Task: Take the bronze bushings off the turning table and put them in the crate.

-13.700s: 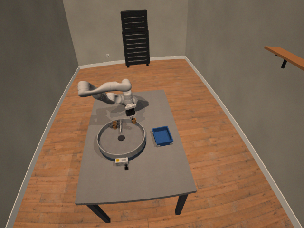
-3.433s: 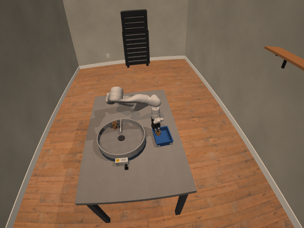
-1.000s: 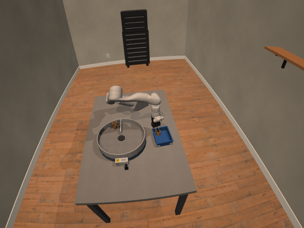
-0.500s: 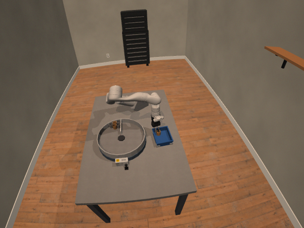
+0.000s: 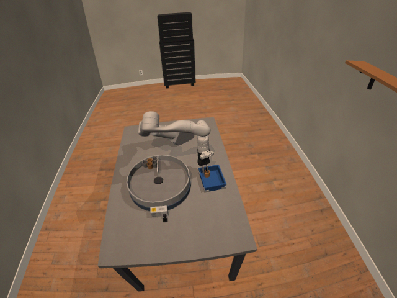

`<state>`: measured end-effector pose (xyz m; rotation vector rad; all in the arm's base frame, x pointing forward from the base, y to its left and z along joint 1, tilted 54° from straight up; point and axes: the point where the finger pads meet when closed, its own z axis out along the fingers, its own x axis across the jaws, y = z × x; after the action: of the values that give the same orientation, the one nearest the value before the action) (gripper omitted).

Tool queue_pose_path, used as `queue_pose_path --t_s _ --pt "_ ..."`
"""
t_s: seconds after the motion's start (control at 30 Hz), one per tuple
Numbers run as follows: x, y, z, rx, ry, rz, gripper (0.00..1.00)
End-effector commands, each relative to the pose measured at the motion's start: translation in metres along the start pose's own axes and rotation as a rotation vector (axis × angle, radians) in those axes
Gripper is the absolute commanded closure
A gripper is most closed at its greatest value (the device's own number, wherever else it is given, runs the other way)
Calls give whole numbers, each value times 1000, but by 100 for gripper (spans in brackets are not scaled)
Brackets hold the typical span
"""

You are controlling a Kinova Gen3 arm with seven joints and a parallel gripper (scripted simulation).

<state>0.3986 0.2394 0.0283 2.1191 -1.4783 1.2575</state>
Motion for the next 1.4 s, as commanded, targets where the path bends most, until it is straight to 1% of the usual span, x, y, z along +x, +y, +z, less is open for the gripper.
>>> queue_pose_path --t_s 0.0,0.43,0.6,1.0,1.17,1.37 --pt "-1 -1 -5 3 -3 0 53" --pt "-1 -1 -6 3 -3 0 53" --pt "-1 -1 -64 3 -3 0 53" --pt "-1 -1 -64 3 -3 0 53" --pt "-1 0 -122 3 -3 0 53" --pt "-1 0 -122 3 -3 0 53"
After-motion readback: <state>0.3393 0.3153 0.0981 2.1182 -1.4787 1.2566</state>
